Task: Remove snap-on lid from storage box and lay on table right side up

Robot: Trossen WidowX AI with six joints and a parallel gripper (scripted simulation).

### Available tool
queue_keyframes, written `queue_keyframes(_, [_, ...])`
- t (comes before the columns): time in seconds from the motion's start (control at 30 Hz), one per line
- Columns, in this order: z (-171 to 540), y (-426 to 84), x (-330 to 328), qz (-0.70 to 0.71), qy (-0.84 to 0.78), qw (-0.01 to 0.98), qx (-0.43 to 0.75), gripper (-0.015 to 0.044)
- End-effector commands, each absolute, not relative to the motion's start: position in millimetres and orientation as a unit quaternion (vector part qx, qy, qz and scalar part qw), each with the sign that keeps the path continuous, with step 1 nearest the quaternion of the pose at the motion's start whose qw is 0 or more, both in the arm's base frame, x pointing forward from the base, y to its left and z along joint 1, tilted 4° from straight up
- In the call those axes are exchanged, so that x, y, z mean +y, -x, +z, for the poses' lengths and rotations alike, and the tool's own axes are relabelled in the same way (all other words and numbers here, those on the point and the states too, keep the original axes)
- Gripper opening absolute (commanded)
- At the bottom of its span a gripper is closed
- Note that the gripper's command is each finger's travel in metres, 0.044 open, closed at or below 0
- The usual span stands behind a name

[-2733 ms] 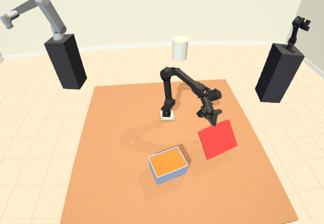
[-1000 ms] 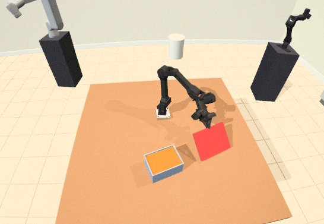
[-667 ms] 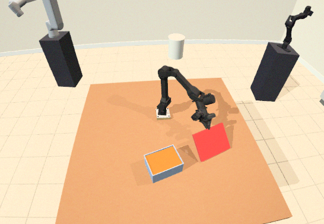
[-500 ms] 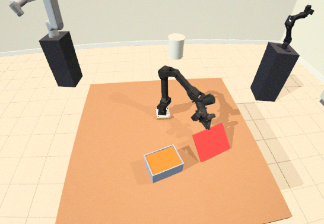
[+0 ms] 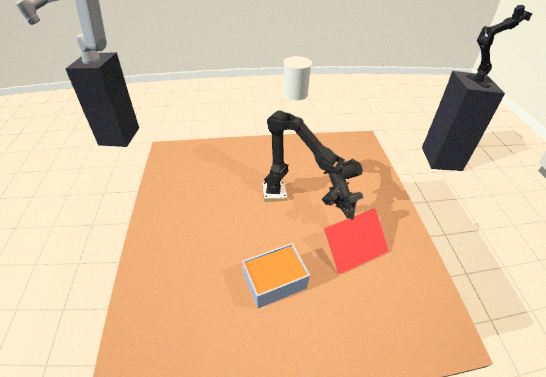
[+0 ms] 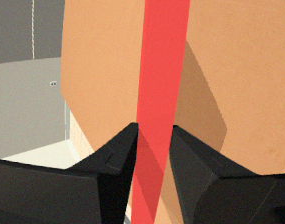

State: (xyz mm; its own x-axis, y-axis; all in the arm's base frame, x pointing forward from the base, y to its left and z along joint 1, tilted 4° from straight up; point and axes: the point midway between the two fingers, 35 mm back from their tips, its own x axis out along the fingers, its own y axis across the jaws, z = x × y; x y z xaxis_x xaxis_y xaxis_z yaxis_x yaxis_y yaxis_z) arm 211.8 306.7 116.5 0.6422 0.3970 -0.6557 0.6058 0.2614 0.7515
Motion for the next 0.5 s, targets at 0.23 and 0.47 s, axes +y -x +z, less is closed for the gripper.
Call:
queue_keyframes(0.23, [102.4,-210.6,305.4,-0.083,-0.6,0.678,0.417,0.0])
queue_keyframes(0.47, [96.7,-210.3,305.7,-0.083,-0.6,0.678,0.417,0.0])
